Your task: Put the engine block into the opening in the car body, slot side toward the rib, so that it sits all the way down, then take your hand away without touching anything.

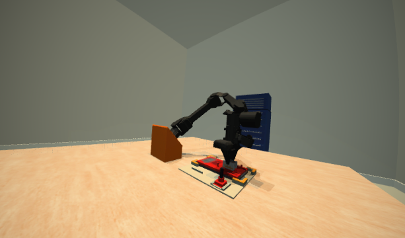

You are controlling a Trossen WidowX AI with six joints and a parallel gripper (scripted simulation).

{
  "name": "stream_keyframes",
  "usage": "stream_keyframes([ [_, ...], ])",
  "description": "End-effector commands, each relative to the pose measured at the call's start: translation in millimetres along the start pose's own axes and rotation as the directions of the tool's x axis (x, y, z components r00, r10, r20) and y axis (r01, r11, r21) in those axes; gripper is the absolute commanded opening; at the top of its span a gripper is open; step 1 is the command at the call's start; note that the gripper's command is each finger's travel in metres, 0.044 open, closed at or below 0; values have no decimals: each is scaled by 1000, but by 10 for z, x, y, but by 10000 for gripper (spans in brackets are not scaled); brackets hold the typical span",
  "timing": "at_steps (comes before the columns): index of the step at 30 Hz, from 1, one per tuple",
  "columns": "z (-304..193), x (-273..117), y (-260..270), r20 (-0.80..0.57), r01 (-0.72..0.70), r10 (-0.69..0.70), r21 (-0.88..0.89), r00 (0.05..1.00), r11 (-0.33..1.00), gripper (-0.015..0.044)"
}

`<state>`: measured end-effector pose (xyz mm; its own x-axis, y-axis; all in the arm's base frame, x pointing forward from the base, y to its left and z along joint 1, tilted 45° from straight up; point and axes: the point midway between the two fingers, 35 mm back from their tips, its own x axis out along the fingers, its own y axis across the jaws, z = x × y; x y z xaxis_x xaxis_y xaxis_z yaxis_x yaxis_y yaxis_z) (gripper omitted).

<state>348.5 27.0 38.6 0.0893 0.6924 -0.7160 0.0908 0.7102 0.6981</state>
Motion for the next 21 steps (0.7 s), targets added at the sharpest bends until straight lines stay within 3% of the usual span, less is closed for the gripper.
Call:
stream_keyframes([
  [1,3,11,6,2,-5,5,4,1000,1000,158],
  [9,2,32,6,2,-5,5,4,1000,1000,158],
  [19,0,23,0,0,0,0,0,1000,1000,420],
  [21,0,23,0,0,0,0,0,1000,1000,440],
])
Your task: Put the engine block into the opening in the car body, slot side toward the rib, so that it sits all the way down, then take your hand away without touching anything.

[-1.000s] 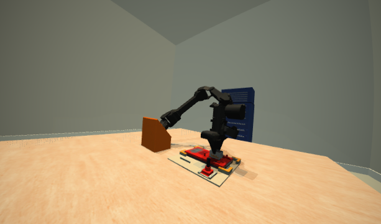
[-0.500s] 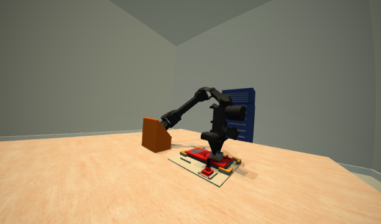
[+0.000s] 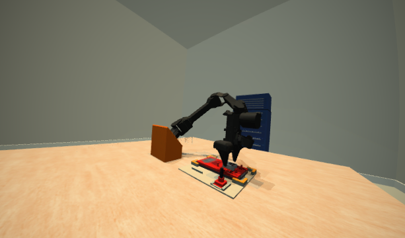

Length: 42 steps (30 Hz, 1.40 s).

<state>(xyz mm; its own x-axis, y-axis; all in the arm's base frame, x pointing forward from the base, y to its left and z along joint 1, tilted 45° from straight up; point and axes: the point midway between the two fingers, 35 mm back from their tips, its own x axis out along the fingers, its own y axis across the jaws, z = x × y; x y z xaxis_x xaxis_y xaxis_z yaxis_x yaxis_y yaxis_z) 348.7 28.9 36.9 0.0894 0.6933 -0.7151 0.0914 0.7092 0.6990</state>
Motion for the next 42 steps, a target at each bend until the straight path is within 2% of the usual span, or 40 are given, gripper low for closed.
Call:
stream_keyframes([
  [1,0,-2,-2,0,1,-1,-1,1000,1000,440],
  [20,-5,-146,-20,2,-3,3,3,1000,1000,440],
  [37,-5,-146,-20,2,-3,3,3,1000,1000,0],
  [42,-5,-146,-20,2,-3,3,3,1000,1000,0],
])
